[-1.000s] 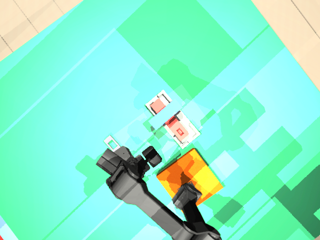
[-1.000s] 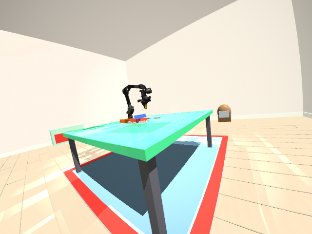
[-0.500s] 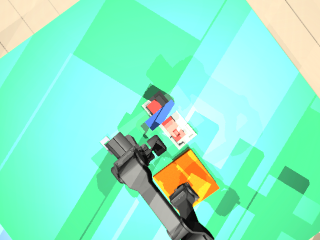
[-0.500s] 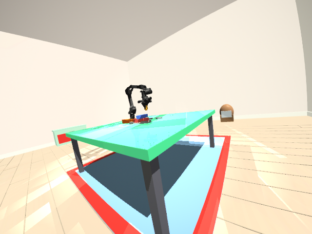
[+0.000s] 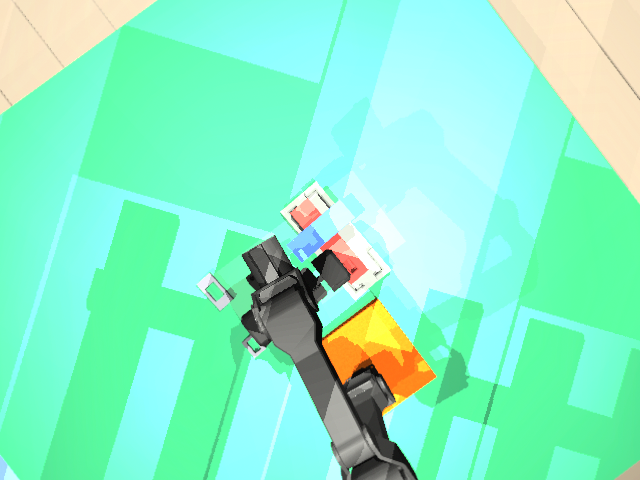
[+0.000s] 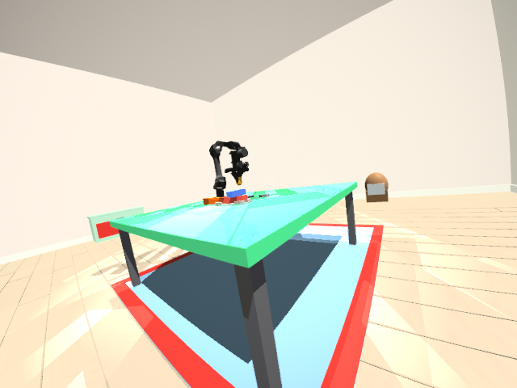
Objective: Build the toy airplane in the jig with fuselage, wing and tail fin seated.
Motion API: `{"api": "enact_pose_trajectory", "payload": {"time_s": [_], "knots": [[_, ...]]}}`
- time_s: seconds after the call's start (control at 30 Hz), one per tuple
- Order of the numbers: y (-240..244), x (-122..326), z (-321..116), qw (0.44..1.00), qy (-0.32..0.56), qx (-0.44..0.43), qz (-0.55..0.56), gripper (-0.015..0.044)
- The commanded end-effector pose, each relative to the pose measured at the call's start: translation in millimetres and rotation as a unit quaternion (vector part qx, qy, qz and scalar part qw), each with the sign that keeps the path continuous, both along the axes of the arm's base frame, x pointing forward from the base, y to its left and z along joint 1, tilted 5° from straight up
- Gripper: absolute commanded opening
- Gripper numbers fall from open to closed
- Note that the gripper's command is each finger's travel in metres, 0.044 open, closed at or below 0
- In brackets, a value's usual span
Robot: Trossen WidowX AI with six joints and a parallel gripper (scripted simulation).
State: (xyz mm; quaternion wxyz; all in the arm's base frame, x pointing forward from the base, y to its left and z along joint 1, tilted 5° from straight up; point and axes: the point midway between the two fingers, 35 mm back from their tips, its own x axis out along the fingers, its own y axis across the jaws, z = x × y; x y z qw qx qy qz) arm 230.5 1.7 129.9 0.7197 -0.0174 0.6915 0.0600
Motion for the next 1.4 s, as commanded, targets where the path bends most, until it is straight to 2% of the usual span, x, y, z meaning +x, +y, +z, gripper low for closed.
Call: {"api": "enact_pose_trajectory", "payload": {"time_s": [0.0, 1.07, 1.17, 1.37], "knots": [[-11, 0, -6, 1.0, 0.003, 0.002, 0.003, 0.0], [-106, -16, -34, 1.0, 0.002, 0.005, 0.019, 0.0], [-106, -16, -34, 1.0, 0.002, 0.005, 0.019, 0.0067], [-106, -16, -34, 1.0, 0.002, 0.005, 0.019, 0.0067]]}}
